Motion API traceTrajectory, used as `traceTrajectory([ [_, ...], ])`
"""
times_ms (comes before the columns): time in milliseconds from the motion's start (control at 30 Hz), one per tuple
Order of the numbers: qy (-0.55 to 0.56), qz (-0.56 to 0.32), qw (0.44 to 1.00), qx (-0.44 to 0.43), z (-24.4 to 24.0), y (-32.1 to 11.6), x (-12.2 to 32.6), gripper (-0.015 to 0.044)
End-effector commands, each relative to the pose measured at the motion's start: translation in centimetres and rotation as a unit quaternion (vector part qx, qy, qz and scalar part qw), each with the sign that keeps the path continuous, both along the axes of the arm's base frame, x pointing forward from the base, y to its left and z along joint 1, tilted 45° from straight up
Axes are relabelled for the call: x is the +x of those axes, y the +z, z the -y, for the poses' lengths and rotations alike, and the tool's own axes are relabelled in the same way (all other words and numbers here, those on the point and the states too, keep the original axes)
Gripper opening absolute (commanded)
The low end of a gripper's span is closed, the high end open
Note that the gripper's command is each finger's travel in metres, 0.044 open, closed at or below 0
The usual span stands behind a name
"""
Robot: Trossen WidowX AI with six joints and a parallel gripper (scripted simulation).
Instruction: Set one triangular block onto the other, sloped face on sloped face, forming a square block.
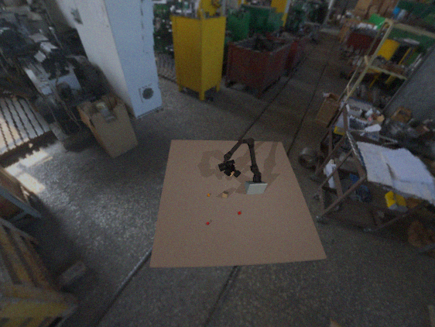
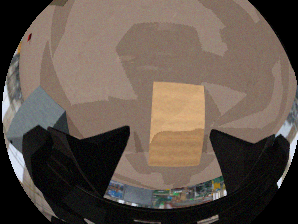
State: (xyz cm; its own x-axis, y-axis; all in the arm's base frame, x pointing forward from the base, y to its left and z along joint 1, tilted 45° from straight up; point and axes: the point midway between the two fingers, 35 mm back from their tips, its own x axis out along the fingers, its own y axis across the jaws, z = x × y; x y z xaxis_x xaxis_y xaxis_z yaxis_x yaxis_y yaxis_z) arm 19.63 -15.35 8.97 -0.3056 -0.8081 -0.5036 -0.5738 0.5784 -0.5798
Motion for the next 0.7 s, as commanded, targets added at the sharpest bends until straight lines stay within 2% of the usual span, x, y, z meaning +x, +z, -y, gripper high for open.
traceTrajectory([
  [0,0.002,-0.001,1.000,-0.003,0.21,-0.02,-0.07,0.0440],
  [133,0.002,-0.001,1.000,-0.003,0.21,-0.02,-0.07,0.0440],
  [467,0.001,0.001,1.000,-0.001,0.11,-0.05,0.02,0.0177],
  [667,0.001,0.001,1.000,-0.001,0.11,-0.05,0.02,0.0137],
])
